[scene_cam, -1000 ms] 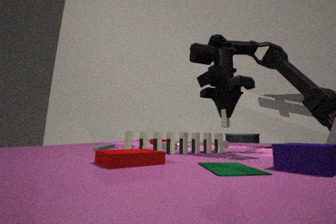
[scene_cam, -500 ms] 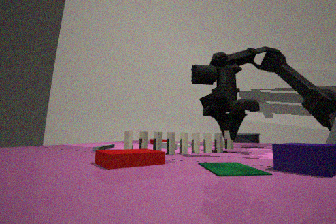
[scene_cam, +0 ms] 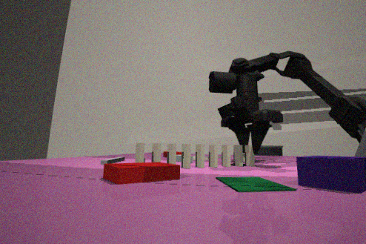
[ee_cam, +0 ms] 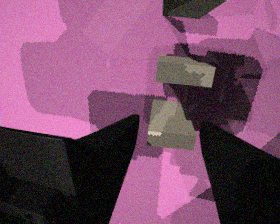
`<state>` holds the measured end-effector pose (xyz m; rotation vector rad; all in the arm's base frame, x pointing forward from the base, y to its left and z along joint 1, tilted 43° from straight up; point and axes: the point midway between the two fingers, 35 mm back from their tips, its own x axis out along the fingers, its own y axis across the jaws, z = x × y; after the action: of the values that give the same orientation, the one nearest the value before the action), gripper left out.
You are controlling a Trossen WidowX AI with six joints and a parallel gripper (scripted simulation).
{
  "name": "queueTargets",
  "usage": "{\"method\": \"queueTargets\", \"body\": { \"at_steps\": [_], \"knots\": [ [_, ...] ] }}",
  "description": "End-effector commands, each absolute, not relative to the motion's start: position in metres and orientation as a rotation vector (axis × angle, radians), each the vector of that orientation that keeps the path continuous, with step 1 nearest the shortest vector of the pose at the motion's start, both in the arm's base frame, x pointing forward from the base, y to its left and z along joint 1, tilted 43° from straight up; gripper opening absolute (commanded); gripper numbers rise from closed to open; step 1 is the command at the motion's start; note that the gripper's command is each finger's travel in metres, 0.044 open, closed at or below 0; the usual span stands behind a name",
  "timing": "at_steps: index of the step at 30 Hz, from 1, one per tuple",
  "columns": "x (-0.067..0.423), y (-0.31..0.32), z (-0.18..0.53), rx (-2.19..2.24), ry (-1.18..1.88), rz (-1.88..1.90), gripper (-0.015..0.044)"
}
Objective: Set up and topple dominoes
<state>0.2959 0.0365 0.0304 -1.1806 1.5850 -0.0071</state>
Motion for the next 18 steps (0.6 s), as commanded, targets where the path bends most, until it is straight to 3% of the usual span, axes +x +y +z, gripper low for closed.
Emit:
{"method": "queueTargets", "body": {
  "at_steps": [1, 7, 11, 18],
  "knots": [
    [0.296, 0.036, 0.031, -1.189, 1.582, -0.008, 0.0291],
    [0.296, 0.036, 0.031, -1.189, 1.582, -0.008, 0.0440],
    [0.297, 0.043, 0.037, -1.194, 1.582, -0.001, 0.0440],
    [0.287, 0.111, 0.107, -1.257, 1.580, 0.061, 0.0440]
  ]
}}
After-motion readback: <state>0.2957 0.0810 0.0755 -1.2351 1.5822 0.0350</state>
